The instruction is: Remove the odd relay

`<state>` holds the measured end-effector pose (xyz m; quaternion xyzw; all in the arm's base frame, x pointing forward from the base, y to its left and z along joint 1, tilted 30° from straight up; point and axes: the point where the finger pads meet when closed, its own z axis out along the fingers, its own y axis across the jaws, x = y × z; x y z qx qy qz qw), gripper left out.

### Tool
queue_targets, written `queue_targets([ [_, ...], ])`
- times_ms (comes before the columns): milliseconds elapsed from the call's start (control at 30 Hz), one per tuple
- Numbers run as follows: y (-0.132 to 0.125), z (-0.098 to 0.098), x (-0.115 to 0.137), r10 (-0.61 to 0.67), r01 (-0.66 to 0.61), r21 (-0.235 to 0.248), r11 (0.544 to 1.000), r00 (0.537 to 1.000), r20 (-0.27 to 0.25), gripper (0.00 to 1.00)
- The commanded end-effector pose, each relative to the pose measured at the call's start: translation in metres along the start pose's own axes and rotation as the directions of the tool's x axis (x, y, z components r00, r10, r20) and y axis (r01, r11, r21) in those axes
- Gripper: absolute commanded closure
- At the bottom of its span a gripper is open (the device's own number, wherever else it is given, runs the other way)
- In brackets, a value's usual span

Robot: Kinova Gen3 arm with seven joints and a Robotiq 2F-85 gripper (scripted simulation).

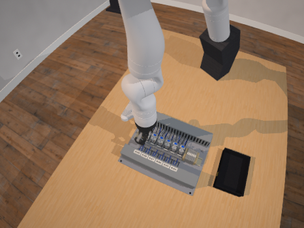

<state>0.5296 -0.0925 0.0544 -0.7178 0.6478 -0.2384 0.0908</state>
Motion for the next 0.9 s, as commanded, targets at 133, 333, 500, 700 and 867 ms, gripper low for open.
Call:
queue_targets([
  [133, -0.0030, 0.0005, 0.0003, 0.002, -0.002, 0.007, 1.000, 1.000, 0.000, 1.00],
  [333, -0.0030, 0.0005, 0.0003, 0.002, -0.002, 0.007, 1.000, 1.000, 0.000, 1.00],
  [500, -0.0030, 0.0005, 0.0003, 0.002, -0.002, 0.007, 1.000, 1.000, 0.000, 1.00],
  [700, -0.0030, 0.0005, 0.0003, 0.002, -0.002, 0.007, 1.000, 1.000, 0.000, 1.00],
  [867, -0.0030, 0.0005, 0.0003, 0.002, -0.002, 0.007, 1.000, 1.000, 0.000, 1.00],
])
